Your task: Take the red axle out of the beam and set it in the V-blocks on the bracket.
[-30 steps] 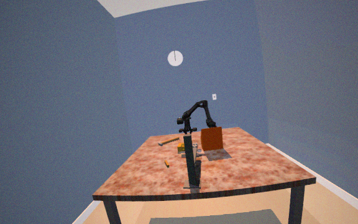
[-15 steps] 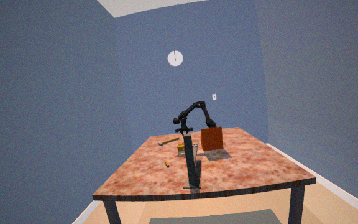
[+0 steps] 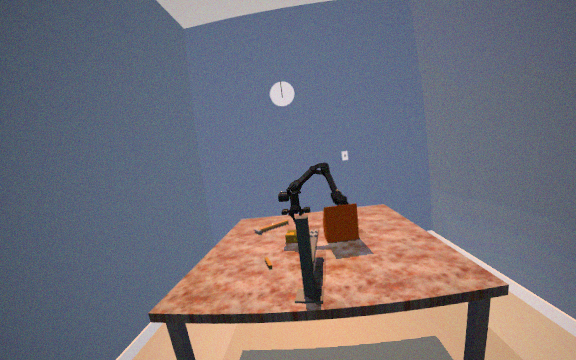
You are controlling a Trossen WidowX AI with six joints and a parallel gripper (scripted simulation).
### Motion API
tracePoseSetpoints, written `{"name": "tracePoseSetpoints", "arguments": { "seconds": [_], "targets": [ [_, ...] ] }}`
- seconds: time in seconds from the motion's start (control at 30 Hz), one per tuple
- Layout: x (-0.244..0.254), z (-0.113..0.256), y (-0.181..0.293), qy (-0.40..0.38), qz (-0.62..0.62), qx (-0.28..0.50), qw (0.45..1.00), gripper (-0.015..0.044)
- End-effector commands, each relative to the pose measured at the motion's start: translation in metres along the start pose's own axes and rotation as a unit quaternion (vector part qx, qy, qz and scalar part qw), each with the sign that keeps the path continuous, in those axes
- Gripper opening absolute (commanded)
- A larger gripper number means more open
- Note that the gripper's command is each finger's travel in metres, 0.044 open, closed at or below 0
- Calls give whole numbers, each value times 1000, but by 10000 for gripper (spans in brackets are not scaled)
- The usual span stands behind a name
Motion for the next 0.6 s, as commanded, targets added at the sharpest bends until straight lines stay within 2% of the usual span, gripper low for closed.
{"name": "tracePoseSetpoints", "arguments": {
  "seconds": [0.0, 0.57],
  "targets": [
    [0, -6, -1, -1, 3, -2, 1000, 0],
    [1, -34, -1, -1, 3, -1, 1000, 0]
  ]
}}
Point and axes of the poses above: the point midway between the two fingers, 35 mm back from their tips, its own z axis back along the fingers, its own x axis across the jaws, y = z × x, the point moved 9 cm from there along z, back along the fingers, and after that the axes turned 3 degrees about z, right-handed, at the moved point
